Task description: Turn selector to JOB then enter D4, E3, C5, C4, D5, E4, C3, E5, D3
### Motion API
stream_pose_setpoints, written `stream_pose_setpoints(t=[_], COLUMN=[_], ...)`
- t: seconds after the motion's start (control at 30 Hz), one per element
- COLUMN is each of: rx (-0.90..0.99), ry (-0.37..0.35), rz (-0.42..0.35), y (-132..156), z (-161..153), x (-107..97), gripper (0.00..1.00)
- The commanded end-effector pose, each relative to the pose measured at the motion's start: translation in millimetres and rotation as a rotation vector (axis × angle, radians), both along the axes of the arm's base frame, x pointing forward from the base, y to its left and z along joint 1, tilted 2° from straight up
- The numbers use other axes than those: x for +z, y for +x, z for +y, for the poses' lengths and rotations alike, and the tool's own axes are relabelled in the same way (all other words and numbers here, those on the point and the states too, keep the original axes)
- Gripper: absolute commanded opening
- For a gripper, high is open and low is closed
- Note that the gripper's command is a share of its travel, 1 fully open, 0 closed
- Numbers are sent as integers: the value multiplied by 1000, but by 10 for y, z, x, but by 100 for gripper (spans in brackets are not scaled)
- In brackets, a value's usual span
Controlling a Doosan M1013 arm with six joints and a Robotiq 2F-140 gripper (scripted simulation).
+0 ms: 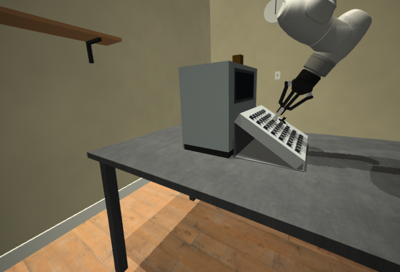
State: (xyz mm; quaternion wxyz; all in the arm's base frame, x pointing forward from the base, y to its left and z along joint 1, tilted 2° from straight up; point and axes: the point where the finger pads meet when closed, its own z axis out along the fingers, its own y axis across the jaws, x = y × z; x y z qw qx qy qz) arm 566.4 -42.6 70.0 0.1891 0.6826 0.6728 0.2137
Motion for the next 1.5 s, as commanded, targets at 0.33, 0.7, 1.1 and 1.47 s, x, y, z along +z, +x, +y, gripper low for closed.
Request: stream_pose_setpoints(t=[0.33,0.7,1.1,1.47], rx=[0,0,0,0], ry=[0,0,0,0], rz=[1,1,1,1], y=[-116,-154,-414,-397], z=[-5,16,335,343], x=[175,194,35,-2], gripper=[0,0,0,0])
